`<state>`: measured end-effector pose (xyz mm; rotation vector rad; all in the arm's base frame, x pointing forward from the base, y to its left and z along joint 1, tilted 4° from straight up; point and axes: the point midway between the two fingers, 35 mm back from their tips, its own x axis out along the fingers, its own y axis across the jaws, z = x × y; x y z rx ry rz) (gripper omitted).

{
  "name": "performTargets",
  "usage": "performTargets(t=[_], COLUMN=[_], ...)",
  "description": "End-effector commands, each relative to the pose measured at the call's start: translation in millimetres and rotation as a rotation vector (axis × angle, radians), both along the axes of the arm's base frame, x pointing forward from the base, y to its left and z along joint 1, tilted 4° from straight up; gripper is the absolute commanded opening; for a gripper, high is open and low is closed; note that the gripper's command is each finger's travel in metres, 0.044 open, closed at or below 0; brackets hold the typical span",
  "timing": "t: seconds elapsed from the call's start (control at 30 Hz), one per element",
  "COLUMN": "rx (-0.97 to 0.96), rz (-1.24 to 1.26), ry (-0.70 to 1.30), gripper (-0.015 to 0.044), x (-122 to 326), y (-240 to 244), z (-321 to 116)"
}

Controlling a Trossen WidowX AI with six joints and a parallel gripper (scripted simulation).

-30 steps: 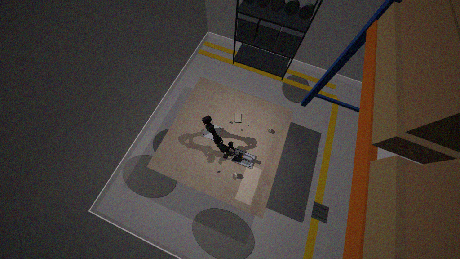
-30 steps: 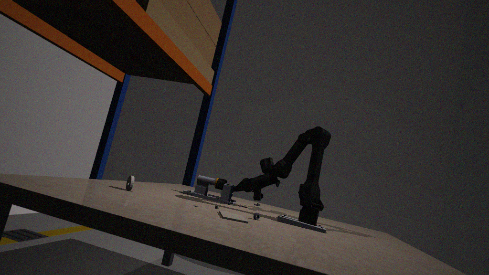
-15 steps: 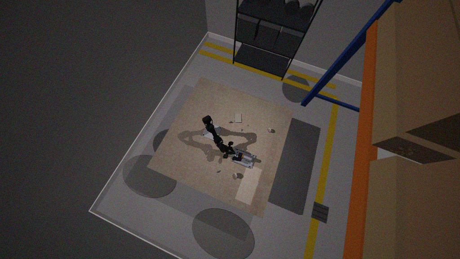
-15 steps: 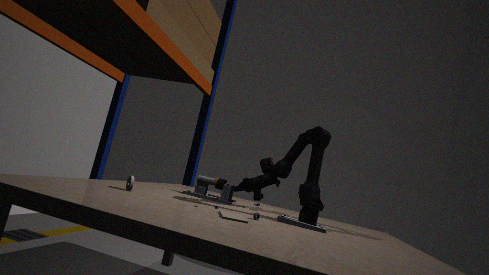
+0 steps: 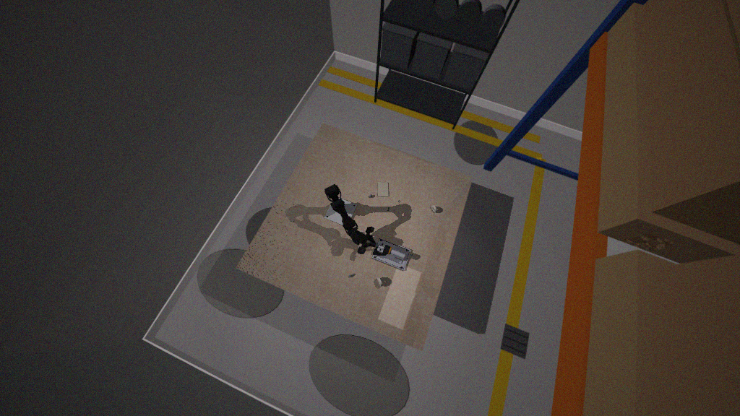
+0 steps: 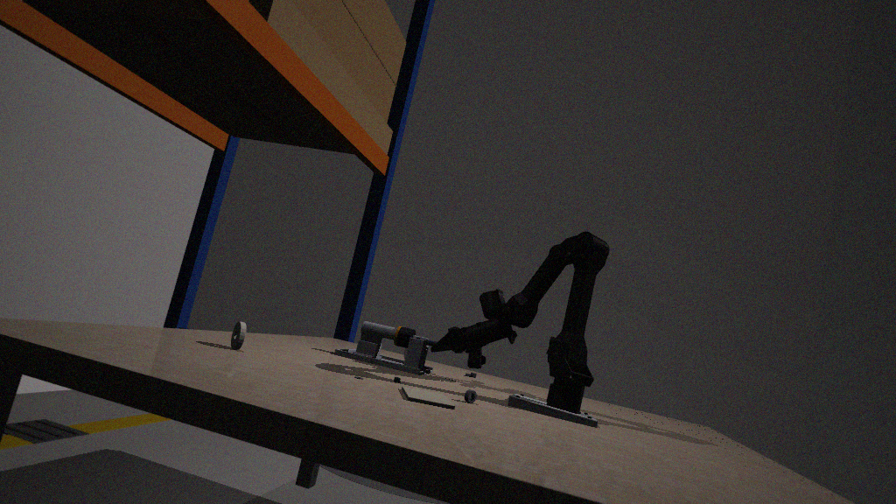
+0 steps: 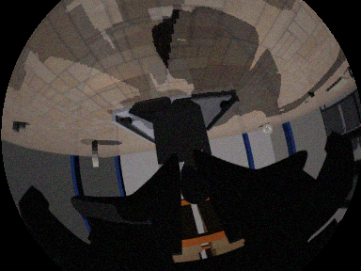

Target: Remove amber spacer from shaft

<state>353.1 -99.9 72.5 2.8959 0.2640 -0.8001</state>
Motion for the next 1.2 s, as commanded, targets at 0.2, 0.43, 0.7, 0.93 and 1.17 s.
performTargets(t=[0.2, 0.43, 0.7, 0.93, 1.17], rx=[-0.003, -0.003, -0.003, -0.003, -0.003], rz=[0.000, 0.000, 0.000, 0.000, 0.000], ry=[0.000, 0.000, 0.000, 0.000, 0.000], gripper=[0.0000, 0.0000, 0.0000, 0.0000, 0.0000], x=[-4.5, -5.1, -6.1, -7.0, -7.9], y=[-1.2, -1.3, -1.5, -1.7, -1.9], z=[0.0, 0.0, 0.0, 0.0, 0.0])
